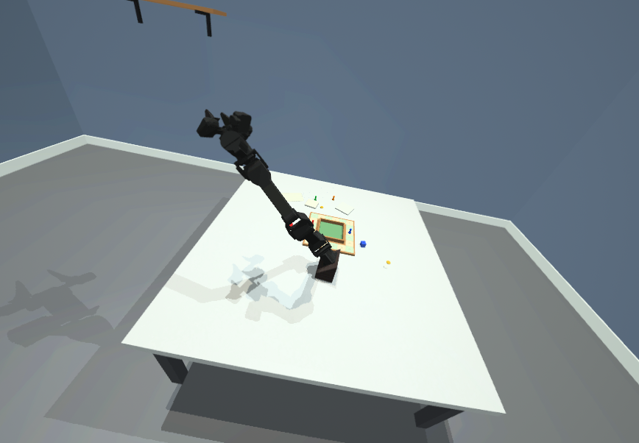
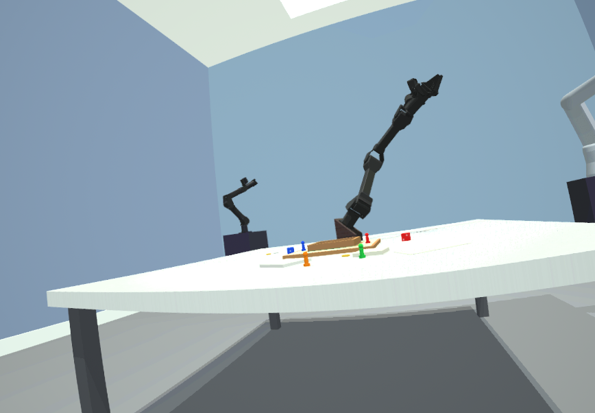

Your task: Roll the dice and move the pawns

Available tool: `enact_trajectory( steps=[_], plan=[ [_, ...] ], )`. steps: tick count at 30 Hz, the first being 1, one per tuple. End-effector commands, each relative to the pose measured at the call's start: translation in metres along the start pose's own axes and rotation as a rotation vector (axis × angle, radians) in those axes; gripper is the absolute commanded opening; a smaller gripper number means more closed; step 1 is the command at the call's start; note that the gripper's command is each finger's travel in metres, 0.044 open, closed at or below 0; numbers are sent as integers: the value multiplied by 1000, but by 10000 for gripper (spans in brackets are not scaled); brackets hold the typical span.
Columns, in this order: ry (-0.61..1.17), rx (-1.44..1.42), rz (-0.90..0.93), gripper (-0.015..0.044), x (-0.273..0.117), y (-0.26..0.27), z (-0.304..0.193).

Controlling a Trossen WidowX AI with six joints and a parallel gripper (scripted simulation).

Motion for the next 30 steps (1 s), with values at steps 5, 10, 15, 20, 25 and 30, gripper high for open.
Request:
enact_trajectory(
  steps=[5,10,15,20,25,30],
  plan=[
    [231,-86,-252,275,31,-97,-56],
    [389,-107,-416,275,35,-161,-91],
    [551,-97,-586,275,26,-227,-123],
    [714,-56,-763,275,3,-290,-154],
    [887,15,-945,275,-35,-347,-181],
    [1059,125,-1129,275,-86,-392,-204]
  ],
)
Point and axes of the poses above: the point midway between the two fingers, 35 mm back from their tips, its own x axis out along the fingers, its own y axis across the jaws, z = x × y, the point moved 6 cm from there along -x, back along the fingers, and after that the axes turned 4 degrees about x, right-handed, at the moved point
